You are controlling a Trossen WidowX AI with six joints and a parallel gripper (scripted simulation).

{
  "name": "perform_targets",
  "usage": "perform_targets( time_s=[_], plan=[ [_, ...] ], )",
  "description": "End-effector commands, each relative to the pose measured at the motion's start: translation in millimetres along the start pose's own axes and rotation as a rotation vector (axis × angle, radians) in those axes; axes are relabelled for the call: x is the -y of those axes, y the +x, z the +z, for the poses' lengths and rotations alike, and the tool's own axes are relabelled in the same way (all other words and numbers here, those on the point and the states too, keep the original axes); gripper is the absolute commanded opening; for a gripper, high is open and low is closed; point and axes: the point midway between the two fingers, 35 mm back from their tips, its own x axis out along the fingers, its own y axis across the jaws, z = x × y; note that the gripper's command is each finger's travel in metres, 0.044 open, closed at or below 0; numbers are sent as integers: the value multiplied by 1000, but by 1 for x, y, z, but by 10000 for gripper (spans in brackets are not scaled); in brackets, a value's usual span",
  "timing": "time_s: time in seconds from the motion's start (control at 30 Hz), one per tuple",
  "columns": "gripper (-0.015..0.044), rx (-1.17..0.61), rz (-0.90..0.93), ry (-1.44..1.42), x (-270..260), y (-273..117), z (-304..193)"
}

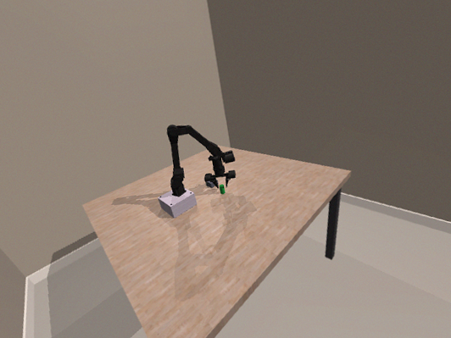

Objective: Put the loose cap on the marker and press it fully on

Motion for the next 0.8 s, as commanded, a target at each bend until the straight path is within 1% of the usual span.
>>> perform_targets(
  time_s=[0.0,0.33,0.43,0.77],
  plan=[
    [251,1,8,-4,-2,7,0],
    [251,1,8,-4,-4,20,-1],
    [172,1,8,-4,-4,20,-1],
    [106,1,8,-4,-4,20,-1]
  ],
)
